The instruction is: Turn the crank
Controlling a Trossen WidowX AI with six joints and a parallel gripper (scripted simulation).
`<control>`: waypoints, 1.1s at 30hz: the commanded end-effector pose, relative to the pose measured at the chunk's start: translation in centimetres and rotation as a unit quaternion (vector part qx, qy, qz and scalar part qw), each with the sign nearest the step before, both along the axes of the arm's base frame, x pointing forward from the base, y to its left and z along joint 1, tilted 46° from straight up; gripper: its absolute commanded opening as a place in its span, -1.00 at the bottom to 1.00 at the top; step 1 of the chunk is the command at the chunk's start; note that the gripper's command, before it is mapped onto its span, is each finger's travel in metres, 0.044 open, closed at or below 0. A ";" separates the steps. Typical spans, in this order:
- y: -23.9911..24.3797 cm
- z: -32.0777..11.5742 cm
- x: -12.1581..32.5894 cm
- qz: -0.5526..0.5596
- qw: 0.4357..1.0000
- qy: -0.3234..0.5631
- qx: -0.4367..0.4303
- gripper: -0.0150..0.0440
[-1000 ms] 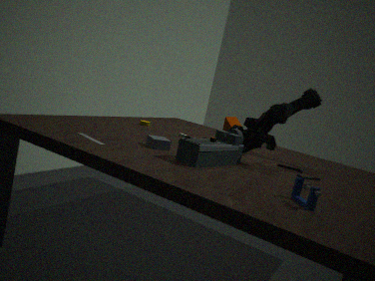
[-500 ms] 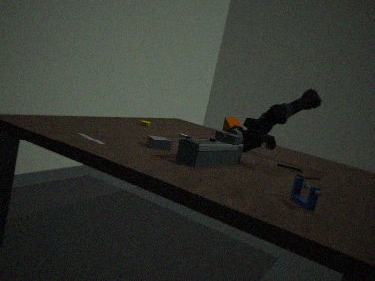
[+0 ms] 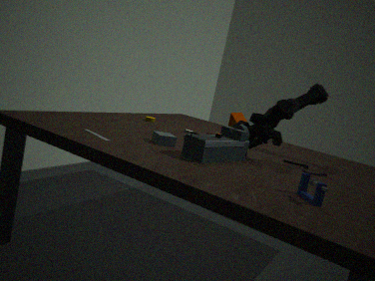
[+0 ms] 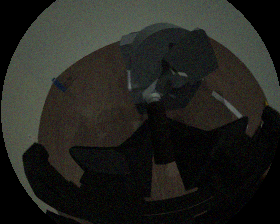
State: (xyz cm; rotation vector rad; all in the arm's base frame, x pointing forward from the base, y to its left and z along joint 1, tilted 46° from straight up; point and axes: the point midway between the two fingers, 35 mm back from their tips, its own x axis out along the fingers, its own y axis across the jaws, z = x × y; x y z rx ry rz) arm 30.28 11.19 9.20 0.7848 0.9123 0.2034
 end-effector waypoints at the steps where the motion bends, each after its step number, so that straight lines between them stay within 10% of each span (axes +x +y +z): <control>1: 0.0 0.2 0.0 0.001 1.000 -0.001 0.002 -0.49; 23: 0.0 0.0 0.0 0.000 1.000 0.000 0.000 -0.49; 33: 0.0 0.0 0.0 0.000 1.000 0.000 0.000 0.40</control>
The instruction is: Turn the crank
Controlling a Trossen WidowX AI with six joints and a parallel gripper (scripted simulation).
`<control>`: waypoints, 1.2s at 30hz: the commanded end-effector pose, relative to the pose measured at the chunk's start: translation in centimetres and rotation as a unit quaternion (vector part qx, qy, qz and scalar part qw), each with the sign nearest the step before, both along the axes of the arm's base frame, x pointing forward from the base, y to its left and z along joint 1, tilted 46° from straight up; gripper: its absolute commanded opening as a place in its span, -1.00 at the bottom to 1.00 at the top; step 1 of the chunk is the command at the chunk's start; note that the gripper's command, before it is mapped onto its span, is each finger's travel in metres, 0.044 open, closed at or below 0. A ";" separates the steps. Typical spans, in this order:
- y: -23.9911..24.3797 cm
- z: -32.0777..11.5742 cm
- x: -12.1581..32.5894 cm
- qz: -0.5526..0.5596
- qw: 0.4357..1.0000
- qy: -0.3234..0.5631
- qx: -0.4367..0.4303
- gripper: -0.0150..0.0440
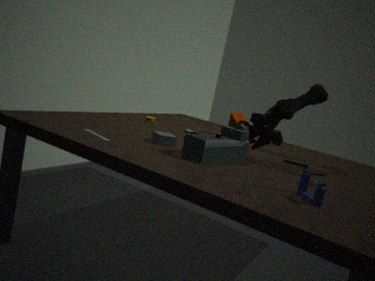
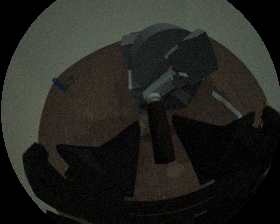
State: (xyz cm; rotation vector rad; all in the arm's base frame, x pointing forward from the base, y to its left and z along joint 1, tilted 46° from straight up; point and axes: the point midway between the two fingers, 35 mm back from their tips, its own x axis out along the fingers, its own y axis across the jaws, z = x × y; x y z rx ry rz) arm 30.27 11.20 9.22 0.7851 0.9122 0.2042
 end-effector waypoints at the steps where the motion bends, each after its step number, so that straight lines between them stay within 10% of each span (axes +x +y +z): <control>1: 0.0 0.0 0.0 0.000 1.000 0.000 0.000 0.49; 7: 0.0 0.0 0.0 0.000 1.000 0.000 0.000 1.00; 36: -9.4 8.8 1.8 -0.002 1.000 0.006 -0.006 1.00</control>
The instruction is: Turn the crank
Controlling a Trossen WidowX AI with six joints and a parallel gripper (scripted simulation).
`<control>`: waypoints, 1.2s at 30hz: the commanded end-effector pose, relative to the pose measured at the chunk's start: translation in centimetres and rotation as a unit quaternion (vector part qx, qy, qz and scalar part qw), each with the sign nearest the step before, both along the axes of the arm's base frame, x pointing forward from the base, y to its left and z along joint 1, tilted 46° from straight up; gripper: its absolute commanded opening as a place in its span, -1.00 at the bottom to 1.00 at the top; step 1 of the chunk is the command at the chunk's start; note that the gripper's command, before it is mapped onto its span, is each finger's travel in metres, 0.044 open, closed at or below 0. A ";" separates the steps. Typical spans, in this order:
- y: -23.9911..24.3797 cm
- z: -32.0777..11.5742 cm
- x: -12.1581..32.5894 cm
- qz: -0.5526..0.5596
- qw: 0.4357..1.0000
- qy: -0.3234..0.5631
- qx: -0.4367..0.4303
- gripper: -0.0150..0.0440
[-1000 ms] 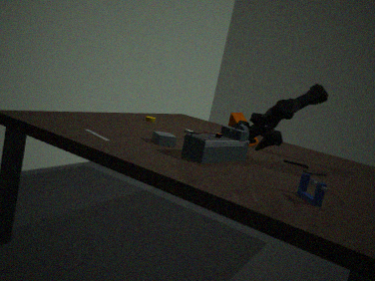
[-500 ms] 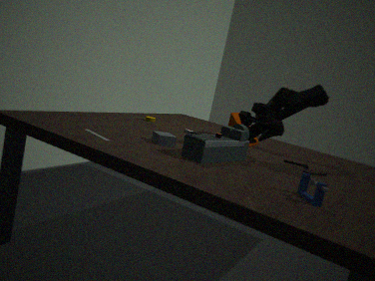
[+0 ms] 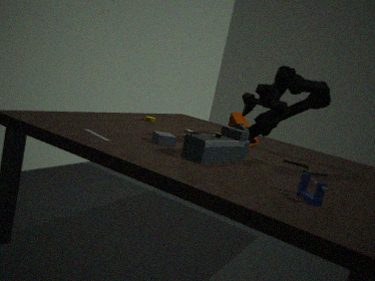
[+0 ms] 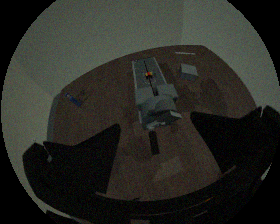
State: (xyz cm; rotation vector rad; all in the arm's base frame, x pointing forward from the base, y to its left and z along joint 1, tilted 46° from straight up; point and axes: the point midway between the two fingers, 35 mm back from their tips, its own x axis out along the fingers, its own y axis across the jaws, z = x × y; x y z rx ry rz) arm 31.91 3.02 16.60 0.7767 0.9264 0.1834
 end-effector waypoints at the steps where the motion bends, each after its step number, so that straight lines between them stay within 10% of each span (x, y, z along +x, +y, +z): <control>1: -1.7 1.8 0.2 0.001 1.000 -0.003 0.002 1.00; 36: -7.2 -2.8 12.7 0.196 0.970 -0.142 -0.038 1.00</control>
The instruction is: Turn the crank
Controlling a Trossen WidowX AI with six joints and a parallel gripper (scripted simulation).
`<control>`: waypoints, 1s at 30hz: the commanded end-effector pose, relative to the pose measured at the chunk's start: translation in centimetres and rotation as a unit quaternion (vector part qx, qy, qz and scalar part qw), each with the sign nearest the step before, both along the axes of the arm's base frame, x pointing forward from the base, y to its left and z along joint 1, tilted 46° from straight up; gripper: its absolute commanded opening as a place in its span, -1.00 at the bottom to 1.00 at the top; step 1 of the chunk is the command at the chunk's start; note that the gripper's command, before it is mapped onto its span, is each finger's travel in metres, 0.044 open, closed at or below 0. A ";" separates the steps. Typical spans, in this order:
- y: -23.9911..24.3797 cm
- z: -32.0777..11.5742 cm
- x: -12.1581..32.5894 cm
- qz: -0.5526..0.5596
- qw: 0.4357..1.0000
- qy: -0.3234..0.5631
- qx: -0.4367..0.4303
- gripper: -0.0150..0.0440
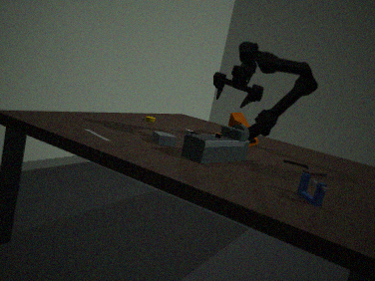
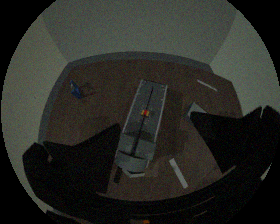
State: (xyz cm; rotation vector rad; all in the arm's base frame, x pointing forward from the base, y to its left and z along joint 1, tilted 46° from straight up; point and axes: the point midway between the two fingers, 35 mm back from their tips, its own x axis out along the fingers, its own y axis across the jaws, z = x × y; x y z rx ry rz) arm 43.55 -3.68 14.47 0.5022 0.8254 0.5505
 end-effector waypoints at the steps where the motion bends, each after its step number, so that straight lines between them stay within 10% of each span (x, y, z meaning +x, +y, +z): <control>1: -0.5 -0.8 1.3 0.020 1.000 -0.022 -0.003 1.00; 30: 2.7 -4.2 0.9 0.021 1.000 -0.023 -0.002 1.00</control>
